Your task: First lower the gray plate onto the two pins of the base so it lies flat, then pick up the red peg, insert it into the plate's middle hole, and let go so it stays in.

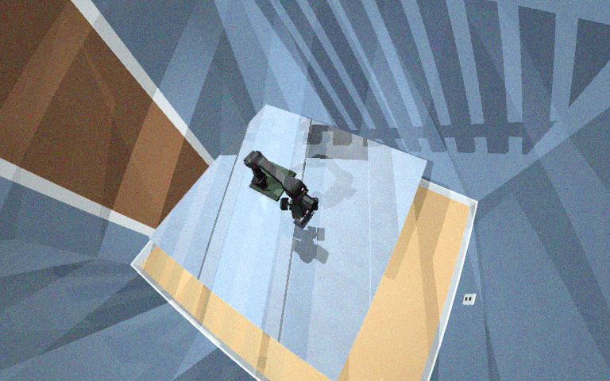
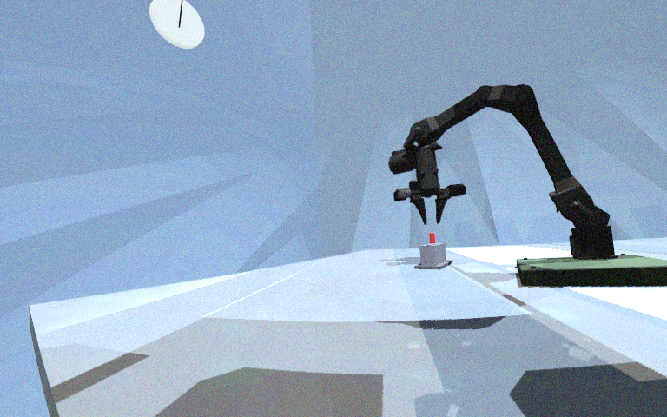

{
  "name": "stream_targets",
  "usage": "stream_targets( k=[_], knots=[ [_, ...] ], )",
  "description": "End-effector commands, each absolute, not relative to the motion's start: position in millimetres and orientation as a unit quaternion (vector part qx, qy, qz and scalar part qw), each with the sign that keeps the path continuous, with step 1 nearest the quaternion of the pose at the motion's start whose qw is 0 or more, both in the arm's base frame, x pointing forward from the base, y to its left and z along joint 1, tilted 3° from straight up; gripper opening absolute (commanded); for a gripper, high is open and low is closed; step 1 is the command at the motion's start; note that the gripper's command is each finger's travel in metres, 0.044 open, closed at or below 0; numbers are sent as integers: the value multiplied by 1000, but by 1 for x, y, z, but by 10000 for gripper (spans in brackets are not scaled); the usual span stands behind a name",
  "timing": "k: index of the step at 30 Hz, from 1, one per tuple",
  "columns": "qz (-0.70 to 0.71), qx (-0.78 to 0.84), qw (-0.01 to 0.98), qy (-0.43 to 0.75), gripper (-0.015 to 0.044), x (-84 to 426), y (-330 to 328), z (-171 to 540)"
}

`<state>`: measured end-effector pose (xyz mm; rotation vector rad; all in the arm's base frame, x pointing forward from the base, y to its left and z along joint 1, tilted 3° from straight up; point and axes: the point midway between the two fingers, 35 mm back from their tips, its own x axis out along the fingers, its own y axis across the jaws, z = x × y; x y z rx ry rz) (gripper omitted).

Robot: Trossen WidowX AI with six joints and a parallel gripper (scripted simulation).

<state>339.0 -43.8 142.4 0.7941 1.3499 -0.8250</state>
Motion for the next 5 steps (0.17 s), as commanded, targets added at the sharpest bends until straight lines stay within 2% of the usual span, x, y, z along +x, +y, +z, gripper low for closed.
stream_targets(
  k=[1,5],
  knots=[
    [-359,347,635,591,150,339,-44,146],
    [-359,347,635,591,150,338,-44,148]
  ],
)
